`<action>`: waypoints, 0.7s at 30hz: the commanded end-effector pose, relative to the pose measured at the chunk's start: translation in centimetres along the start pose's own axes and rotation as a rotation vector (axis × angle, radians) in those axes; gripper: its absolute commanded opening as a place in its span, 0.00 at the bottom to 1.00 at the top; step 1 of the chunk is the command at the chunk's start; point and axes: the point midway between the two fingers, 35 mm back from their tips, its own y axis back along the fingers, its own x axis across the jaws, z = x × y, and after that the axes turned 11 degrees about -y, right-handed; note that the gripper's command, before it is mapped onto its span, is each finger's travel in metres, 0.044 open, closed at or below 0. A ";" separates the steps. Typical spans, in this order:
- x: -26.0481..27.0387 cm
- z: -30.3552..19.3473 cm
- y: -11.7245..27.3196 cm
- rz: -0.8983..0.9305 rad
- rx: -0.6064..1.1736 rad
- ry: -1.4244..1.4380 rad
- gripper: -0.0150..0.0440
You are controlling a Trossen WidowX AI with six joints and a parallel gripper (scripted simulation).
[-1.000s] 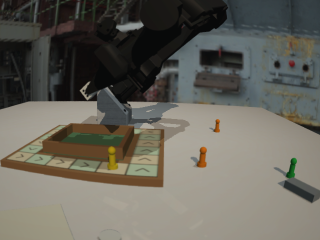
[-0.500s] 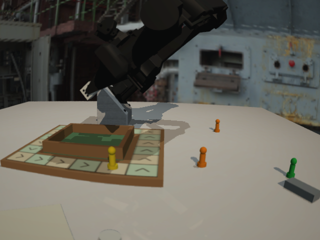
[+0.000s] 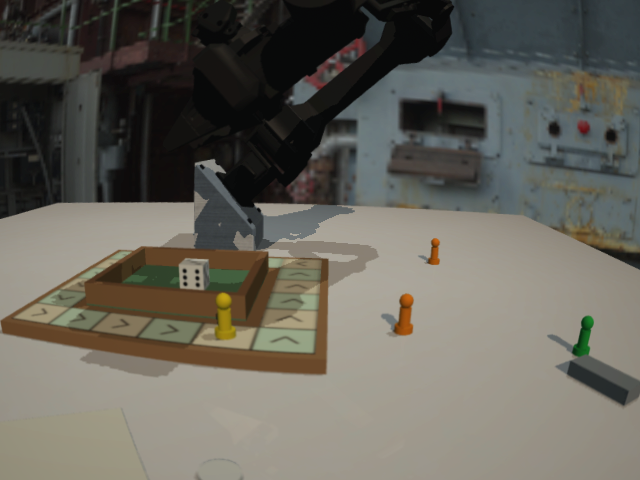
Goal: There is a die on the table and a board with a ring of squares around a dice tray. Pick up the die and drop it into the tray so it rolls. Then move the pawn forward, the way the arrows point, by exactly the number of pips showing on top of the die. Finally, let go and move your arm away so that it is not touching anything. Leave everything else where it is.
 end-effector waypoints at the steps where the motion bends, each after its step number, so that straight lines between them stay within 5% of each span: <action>1: -0.4 0.0 -1.1 -0.080 0.130 0.028 1.00; 8: -0.2 -0.7 -3.9 -0.162 0.805 0.004 1.00; 16: -0.7 -0.7 -4.1 -0.190 0.731 0.008 1.00; 21: 3.7 -3.5 -2.8 -0.024 0.781 0.353 0.78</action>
